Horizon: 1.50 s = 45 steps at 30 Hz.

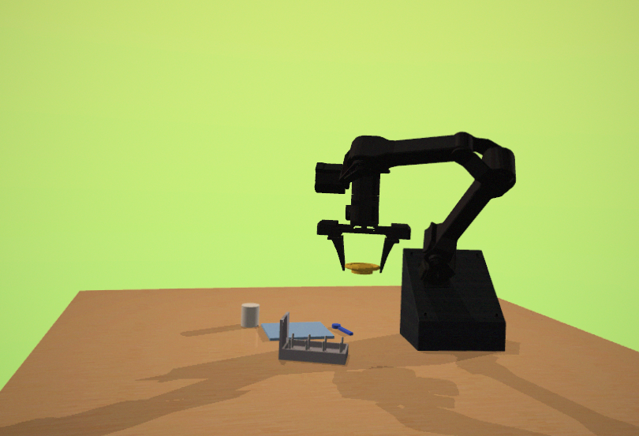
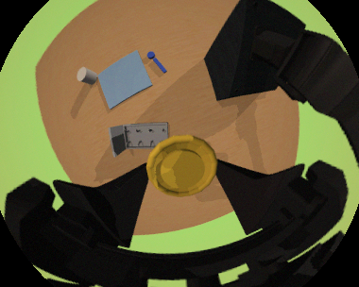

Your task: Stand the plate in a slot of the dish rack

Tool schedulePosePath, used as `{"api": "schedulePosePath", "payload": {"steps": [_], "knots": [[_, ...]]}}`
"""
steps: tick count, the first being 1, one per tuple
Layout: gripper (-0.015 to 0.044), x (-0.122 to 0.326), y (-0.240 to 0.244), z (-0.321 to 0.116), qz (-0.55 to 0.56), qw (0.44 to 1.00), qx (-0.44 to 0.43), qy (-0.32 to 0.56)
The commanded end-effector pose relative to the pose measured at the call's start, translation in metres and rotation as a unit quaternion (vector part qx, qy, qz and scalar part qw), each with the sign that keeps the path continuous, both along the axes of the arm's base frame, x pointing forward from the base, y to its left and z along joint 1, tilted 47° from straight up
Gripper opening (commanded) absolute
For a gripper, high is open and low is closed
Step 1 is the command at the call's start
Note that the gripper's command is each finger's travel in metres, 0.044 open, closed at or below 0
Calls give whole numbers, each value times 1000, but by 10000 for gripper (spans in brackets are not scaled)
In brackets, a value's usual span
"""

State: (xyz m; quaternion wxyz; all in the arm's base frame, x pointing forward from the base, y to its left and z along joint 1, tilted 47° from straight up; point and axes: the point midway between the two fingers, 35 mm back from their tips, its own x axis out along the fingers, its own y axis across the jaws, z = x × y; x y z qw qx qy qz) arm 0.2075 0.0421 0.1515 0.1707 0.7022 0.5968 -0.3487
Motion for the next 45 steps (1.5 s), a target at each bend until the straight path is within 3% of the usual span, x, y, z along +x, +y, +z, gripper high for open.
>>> {"api": "schedulePosePath", "payload": {"steps": [1,21,45], "knots": [[0,-3,2,-3,0,1000,-4,8],[0,-11,9,-74,151,965,-213,-15],[0,3,14,-122,257,854,-436,-124]]}}
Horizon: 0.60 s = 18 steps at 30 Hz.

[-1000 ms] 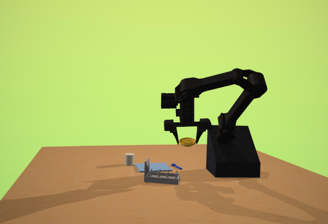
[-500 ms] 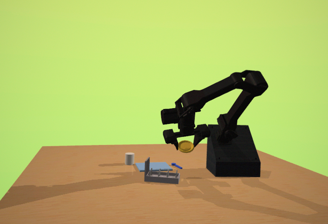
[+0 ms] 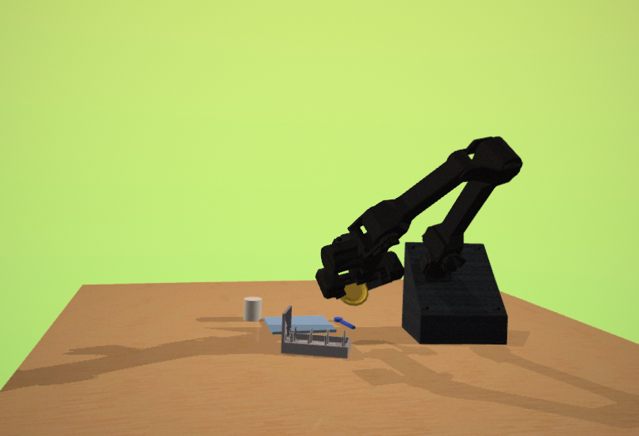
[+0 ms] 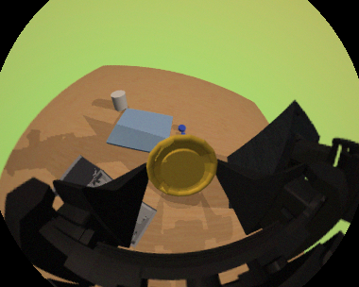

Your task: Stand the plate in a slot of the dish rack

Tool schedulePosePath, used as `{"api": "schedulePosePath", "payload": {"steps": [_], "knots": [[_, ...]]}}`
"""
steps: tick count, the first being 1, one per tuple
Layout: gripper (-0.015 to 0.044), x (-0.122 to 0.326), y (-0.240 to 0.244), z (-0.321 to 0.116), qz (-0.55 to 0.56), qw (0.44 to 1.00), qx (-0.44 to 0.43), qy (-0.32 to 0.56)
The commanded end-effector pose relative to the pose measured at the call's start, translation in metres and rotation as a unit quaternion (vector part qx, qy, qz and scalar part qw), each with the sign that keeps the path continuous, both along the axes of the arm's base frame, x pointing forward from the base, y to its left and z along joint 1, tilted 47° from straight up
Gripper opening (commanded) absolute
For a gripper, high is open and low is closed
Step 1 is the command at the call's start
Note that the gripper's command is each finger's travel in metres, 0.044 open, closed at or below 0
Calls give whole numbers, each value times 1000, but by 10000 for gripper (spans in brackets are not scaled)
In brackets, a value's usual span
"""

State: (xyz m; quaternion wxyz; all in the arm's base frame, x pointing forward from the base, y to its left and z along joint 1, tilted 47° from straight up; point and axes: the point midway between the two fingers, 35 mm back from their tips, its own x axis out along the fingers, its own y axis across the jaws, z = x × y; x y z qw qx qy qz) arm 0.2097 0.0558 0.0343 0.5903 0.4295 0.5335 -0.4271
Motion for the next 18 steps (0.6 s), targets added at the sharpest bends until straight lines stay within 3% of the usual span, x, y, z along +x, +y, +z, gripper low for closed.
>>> {"api": "schedulePosePath", "payload": {"steps": [1,18], "knots": [[0,2,1,-6,16,999,-35,-25],[0,15,17,-15,87,972,-146,-161]]}}
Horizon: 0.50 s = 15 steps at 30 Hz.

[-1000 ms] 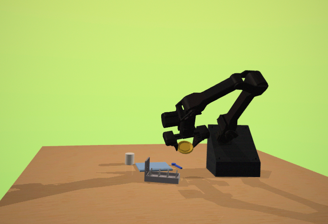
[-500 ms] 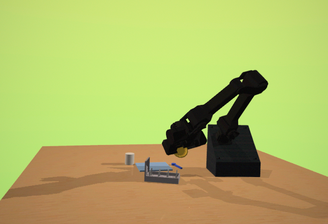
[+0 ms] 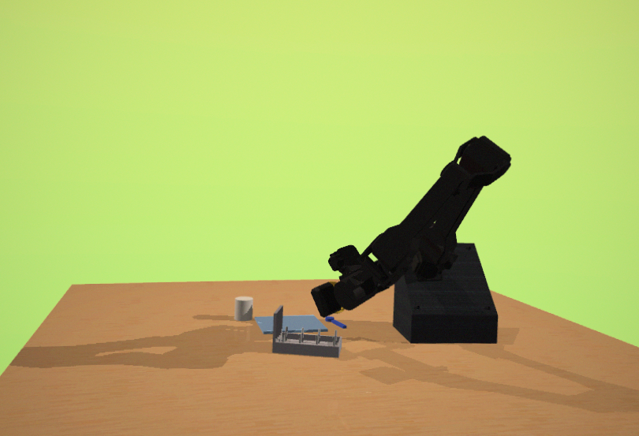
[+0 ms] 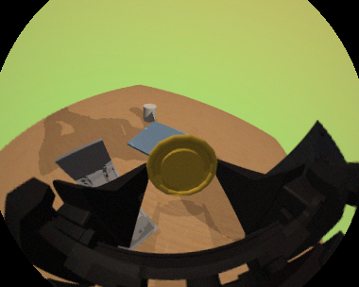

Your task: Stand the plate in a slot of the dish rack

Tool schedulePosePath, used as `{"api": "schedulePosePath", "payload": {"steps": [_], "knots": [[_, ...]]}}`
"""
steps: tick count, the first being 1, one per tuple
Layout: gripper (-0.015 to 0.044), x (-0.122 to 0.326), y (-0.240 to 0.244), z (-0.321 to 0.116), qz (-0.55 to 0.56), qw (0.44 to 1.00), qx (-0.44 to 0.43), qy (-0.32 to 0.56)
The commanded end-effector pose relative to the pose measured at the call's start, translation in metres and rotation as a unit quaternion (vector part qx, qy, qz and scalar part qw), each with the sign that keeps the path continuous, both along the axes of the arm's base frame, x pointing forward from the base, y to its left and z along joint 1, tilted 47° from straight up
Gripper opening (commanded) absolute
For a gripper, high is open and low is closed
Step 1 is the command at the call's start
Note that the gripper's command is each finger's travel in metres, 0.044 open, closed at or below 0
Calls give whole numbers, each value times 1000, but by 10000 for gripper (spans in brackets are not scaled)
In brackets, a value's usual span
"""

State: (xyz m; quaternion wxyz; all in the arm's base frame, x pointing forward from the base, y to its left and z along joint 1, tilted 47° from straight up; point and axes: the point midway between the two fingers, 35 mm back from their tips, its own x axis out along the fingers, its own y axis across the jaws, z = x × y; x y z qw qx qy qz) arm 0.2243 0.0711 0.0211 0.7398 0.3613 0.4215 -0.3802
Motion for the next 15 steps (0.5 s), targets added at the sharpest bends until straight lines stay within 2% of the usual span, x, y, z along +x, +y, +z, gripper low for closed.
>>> {"api": "schedulePosePath", "payload": {"steps": [1,15], "knots": [[0,1,3,-1,12,999,-24,-35],[0,6,24,9,58,980,-74,-173]]}}
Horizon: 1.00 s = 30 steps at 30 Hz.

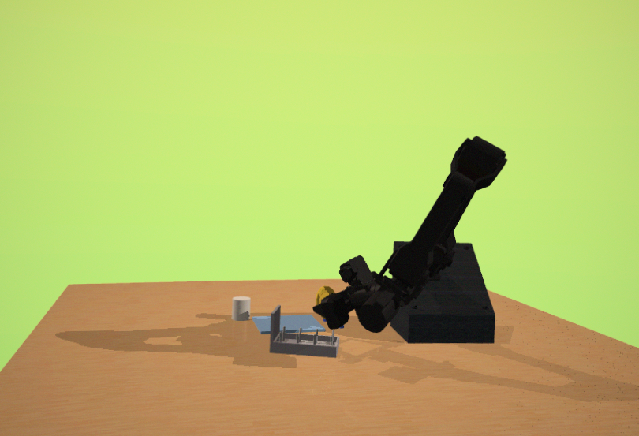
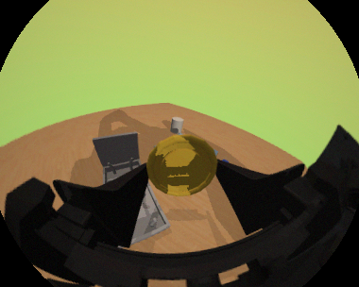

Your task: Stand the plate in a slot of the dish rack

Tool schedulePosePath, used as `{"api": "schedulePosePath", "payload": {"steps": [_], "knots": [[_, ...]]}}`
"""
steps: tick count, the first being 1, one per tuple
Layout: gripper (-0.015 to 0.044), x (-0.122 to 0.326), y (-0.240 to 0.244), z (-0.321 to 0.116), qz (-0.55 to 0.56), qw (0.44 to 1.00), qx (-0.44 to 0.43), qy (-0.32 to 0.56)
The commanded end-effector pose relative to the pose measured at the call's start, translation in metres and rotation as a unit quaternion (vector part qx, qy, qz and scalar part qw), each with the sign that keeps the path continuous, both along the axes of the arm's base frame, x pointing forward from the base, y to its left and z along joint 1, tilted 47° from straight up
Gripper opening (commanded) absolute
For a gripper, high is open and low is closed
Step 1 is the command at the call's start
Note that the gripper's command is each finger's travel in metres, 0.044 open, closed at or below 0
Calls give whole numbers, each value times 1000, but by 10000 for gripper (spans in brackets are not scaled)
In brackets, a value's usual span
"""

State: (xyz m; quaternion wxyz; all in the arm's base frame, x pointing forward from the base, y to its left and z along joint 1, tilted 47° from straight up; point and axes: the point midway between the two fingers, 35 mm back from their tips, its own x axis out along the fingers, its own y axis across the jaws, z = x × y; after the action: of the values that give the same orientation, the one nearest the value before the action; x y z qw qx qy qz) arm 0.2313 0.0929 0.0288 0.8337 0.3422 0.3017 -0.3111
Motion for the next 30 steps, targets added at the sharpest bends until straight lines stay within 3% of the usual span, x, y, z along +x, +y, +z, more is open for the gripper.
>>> {"api": "schedulePosePath", "payload": {"steps": [1,24,30], "knots": [[0,-2,4,3,10,999,-12,-38],[0,-25,32,42,51,955,-14,-291],[0,-28,33,45,52,950,-11,-307]]}}
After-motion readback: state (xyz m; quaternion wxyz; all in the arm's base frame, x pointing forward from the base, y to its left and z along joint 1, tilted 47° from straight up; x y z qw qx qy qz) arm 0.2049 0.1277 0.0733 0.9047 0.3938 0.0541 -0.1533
